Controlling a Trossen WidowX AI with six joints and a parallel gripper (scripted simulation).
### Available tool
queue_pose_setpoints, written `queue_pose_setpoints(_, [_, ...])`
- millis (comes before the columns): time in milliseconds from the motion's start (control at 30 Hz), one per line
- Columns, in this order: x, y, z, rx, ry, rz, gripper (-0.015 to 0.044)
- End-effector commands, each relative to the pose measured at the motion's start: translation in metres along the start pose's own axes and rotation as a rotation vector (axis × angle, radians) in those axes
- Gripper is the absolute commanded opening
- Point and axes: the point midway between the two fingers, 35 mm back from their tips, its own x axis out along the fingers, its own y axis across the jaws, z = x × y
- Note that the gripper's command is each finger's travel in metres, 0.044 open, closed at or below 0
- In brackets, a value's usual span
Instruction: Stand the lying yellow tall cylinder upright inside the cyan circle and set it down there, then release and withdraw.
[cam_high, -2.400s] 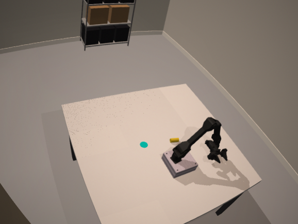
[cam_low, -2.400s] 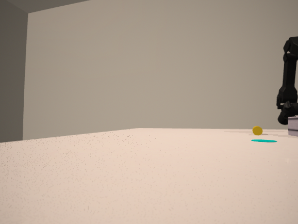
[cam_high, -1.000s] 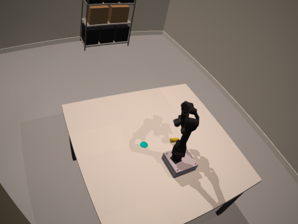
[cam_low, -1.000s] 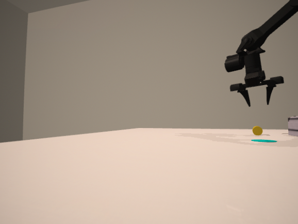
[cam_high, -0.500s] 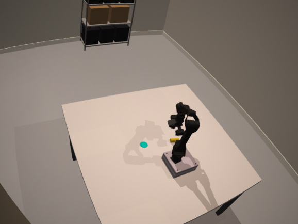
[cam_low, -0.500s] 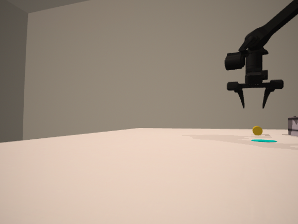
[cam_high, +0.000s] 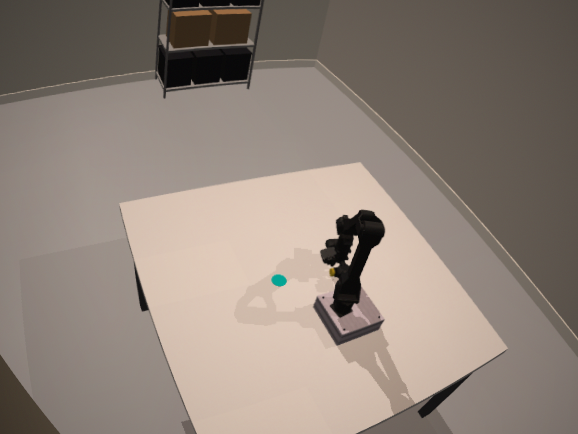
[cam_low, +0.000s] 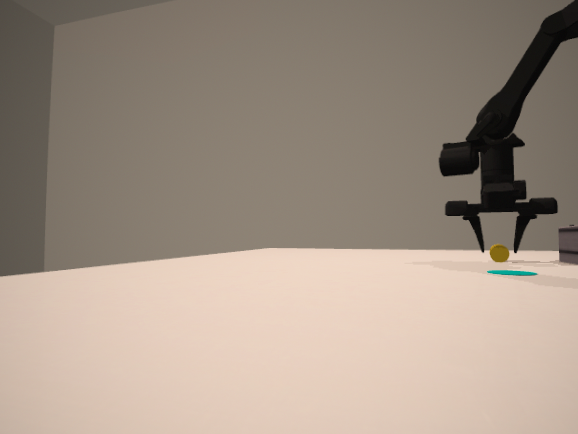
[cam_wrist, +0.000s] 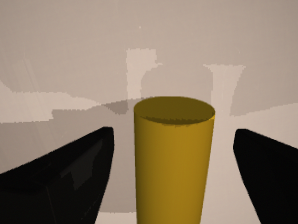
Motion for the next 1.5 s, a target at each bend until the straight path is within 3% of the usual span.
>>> queue_pose_setpoints(0, [0.002,0.001,0.001,-0.003,-0.005,0.001,0.0178])
queue_pose_setpoints(100, [0.002,0.001,0.001,-0.003,-0.005,0.001,0.0105])
queue_pose_setpoints(300, [-0.002,0.0,0.001,-0.003,-0.005,0.001,0.0105])
queue_pose_setpoints(1467, [-0.108,0.0,0.0,-0.003,-0.005,0.0,0.0105])
